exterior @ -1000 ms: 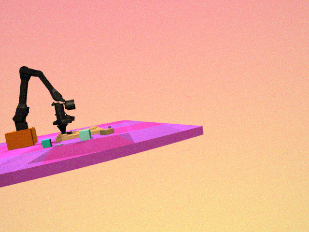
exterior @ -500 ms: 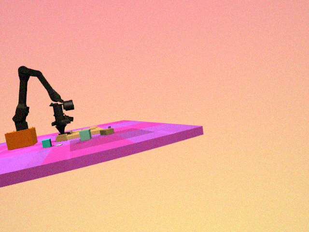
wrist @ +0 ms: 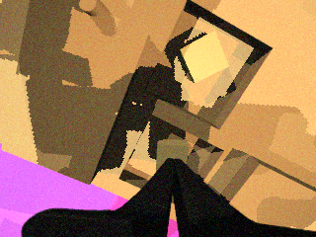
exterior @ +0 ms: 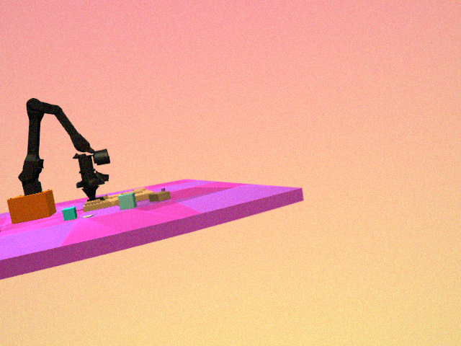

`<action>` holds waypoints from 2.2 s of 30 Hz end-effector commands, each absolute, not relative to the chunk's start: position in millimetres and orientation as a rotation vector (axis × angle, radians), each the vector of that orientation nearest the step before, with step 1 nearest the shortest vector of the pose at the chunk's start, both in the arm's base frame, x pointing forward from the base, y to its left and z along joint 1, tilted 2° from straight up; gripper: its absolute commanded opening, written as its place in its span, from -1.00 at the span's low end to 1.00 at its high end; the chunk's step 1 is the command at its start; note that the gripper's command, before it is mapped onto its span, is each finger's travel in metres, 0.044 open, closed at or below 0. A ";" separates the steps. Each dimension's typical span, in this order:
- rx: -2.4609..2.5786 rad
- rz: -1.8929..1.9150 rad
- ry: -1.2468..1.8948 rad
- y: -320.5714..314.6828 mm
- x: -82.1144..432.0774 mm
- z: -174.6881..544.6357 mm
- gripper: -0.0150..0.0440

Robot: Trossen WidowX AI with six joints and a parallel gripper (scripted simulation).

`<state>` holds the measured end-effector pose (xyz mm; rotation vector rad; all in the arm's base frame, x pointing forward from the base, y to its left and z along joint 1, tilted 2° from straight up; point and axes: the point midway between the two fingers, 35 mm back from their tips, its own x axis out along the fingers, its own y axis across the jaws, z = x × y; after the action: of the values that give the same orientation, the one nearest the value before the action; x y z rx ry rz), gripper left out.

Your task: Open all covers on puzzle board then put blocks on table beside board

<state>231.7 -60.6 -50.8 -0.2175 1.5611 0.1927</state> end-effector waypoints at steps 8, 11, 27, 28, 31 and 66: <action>-0.219 0.198 1.569 -60.0 228.7 -52.0 -0.49; -0.219 0.198 1.569 -60.0 228.7 -52.0 -0.49; -0.218 0.193 1.562 -60.5 231.2 -50.7 -0.49; -0.218 0.193 1.562 -60.5 231.3 -50.3 -0.49; -0.218 0.194 1.563 -60.2 232.2 -48.2 -0.49; -0.211 0.189 1.568 -57.5 235.5 -14.8 0.00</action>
<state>236.2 -57.5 -8.5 -0.2131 1.5678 0.1913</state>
